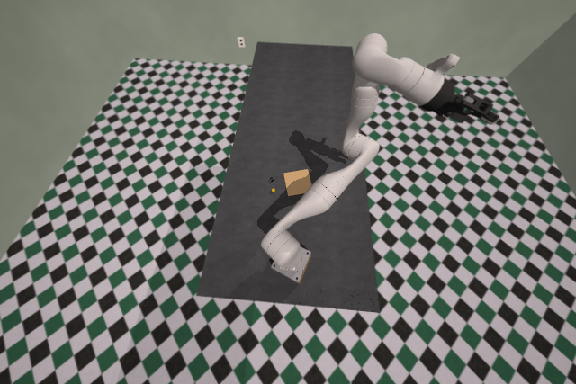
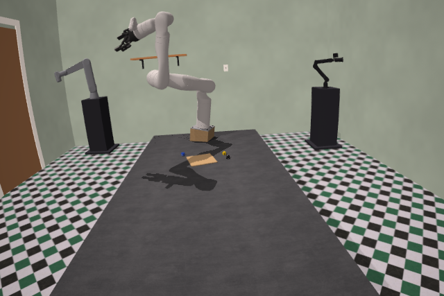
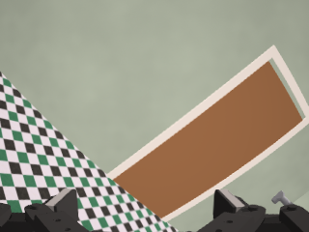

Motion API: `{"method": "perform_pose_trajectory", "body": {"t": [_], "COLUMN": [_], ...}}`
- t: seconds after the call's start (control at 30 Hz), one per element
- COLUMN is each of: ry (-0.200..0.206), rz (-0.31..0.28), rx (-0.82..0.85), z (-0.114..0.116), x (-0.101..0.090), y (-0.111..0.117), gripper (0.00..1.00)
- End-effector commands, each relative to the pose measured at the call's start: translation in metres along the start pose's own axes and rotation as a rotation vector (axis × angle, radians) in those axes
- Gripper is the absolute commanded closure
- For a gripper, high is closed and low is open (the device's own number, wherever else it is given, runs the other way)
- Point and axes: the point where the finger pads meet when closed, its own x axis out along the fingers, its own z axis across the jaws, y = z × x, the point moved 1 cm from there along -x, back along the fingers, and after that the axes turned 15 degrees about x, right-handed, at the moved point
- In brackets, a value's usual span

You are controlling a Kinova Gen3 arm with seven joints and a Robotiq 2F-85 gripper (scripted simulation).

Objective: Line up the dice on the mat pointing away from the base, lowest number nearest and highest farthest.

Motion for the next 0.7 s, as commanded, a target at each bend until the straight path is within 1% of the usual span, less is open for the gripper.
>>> {"method": "perform_pose_trajectory", "body": {"t": [0.0, 0.03, 0.07, 0.1, 0.13, 0.17, 0.2, 0.23, 0.27, 0.3, 0.4, 0.47, 0.5, 0.57, 0.6, 0.63, 0.67], "ry": [0.092, 0.136, 0.136, 0.180, 0.180, 0.223, 0.223, 0.265, 0.265, 0.306, 0.306, 0.385, 0.385, 0.458, 0.458, 0.492, 0.492], "rz": [-0.009, -0.038, -0.038, -0.068, -0.068, -0.100, -0.100, -0.133, -0.133, -0.166, -0.166, -0.236, -0.236, -0.308, -0.308, -0.345, -0.345], "rx": [-0.015, -0.009, -0.009, -0.005, -0.005, -0.003, -0.003, -0.002, -0.002, -0.002, -0.002, -0.006, -0.006, -0.015, -0.015, -0.021, -0.021], "z": [-0.038, -0.048, -0.048, -0.058, -0.058, -0.069, -0.069, -0.080, -0.080, -0.091, -0.091, -0.112, -0.112, -0.133, -0.133, -0.143, -0.143], "x": [-0.010, -0.010, -0.010, -0.010, -0.010, -0.010, -0.010, -0.011, -0.011, -0.012, -0.012, -0.016, -0.016, -0.022, -0.022, -0.026, -0.026], "y": [-0.021, -0.039, -0.039, -0.057, -0.057, -0.076, -0.076, -0.096, -0.096, -0.116, -0.116, -0.156, -0.156, -0.198, -0.198, -0.219, -0.219], "gripper": [0.00, 0.00, 0.00, 0.00, 0.00, 0.00, 0.00, 0.00, 0.00, 0.00, 0.00, 0.00, 0.00, 0.00, 0.00, 0.00, 0.00]}}
